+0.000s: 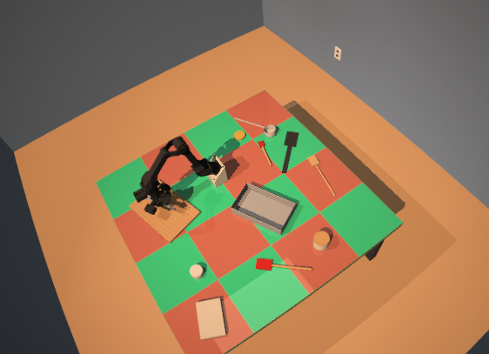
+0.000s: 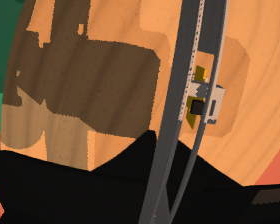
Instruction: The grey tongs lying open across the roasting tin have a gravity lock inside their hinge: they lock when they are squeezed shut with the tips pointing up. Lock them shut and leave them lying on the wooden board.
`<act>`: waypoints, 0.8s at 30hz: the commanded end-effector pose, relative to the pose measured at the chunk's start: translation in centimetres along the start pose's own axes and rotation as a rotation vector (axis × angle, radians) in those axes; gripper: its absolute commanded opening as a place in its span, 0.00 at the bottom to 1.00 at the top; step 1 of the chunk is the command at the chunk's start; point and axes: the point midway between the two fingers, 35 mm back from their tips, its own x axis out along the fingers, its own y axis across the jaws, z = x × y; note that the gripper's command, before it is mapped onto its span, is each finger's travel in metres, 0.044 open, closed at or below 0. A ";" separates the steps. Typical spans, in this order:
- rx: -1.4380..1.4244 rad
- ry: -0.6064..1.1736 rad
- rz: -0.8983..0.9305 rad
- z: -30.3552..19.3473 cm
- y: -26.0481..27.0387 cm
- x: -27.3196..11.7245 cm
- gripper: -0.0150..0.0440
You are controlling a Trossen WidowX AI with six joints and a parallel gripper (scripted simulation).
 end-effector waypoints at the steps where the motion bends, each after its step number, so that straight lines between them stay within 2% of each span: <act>1: 0.000 0.000 -0.001 0.0 0.0 0.0 0.09; 21: 0.000 0.000 -0.001 0.0 0.0 0.0 0.98; 24: 0.002 -0.003 0.002 0.2 0.0 -0.1 1.00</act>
